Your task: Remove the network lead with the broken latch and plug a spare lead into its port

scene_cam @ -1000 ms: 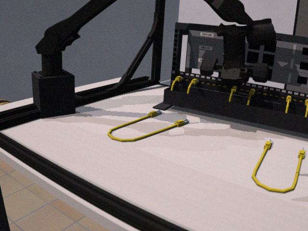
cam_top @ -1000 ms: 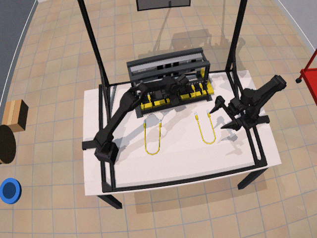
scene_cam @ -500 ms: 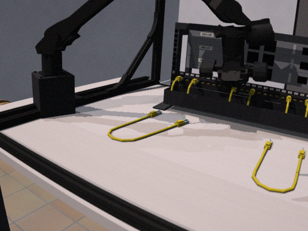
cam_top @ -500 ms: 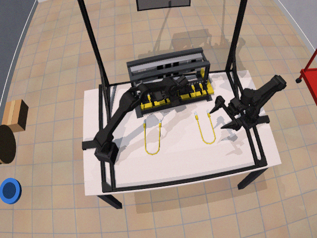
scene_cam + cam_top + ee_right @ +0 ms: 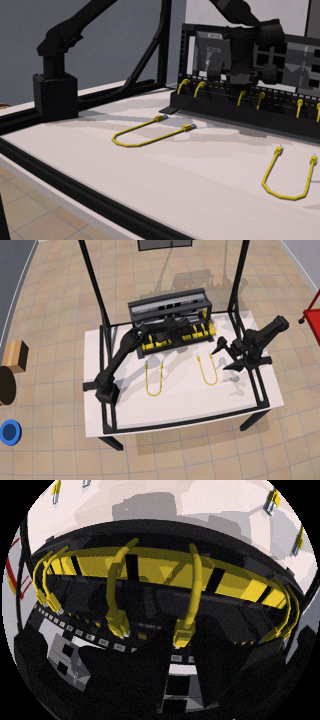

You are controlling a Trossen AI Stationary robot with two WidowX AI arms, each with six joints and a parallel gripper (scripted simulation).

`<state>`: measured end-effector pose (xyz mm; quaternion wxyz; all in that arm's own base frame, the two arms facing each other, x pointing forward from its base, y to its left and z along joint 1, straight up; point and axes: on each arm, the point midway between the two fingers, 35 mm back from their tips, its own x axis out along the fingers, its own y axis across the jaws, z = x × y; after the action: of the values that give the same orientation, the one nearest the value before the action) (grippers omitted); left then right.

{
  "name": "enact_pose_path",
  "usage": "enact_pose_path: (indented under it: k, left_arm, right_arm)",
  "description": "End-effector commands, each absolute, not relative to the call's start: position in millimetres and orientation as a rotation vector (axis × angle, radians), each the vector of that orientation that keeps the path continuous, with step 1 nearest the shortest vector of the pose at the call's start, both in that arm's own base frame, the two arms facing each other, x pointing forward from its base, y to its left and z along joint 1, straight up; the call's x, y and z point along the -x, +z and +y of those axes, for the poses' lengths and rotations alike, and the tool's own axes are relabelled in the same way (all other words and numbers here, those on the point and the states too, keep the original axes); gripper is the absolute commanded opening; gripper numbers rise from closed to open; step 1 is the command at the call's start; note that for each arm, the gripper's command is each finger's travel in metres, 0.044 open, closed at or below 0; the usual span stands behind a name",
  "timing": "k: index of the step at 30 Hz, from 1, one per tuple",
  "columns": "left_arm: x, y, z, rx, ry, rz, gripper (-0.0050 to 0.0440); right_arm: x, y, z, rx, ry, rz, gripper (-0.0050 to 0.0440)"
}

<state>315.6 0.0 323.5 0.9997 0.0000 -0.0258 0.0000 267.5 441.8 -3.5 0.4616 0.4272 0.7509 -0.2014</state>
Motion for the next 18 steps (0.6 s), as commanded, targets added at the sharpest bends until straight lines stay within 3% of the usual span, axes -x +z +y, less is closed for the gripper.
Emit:
enact_pose_path:
  k: [1,13,14,18]
  left_arm:
    - [-315.6,323.5,0.0,0.0,0.0,-0.052,0.044]
    - [-315.6,323.5,0.0,0.0,0.0,-0.052,0.044]
    - [-315.6,323.5,0.0,0.0,0.0,-0.052,0.044]
    - [-315.6,323.5,0.0,0.0,0.0,-0.052,0.044]
  right_arm:
    - [-266.8,-2.6,445.0,-1.048,-0.49,1.849,0.0055]
    - [-266.8,-2.6,445.0,-1.048,-0.49,1.849,0.0055]
    - [-267.9,-3.3,442.0,-1.055,-0.508,1.844,0.0176]
    - [-267.9,-3.3,442.0,-1.055,-0.508,1.844,0.0176]
